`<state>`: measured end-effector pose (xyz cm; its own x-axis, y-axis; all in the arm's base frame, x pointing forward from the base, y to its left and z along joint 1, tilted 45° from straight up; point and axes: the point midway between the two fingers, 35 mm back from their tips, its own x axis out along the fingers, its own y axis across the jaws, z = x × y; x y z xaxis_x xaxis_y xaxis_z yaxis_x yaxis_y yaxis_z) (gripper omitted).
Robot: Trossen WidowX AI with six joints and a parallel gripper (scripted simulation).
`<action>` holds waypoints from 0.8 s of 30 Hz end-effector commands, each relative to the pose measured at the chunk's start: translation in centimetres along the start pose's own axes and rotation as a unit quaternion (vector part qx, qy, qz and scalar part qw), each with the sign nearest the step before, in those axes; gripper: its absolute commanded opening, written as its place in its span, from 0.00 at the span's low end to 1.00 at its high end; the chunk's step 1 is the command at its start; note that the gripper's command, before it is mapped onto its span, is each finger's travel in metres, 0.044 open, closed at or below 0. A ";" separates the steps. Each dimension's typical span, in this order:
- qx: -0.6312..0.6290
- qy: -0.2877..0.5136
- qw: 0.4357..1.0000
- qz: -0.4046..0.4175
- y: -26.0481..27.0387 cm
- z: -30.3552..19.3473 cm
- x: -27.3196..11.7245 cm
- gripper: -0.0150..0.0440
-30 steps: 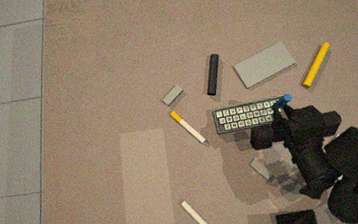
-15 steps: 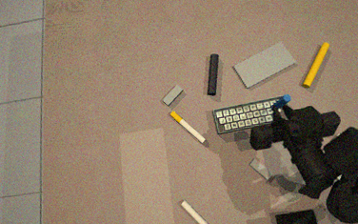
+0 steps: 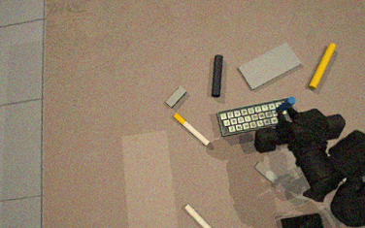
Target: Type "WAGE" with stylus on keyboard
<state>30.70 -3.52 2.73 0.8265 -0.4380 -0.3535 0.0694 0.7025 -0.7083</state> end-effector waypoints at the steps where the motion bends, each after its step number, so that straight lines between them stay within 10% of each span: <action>1: -0.003 0.003 1.000 0.002 0.1 -0.3 0.1 0.39; 24: -0.003 0.003 1.000 0.002 0.1 2.3 -1.3 0.39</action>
<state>30.84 -2.05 3.84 0.8214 -0.4379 -0.3655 0.0556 0.6991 -0.7128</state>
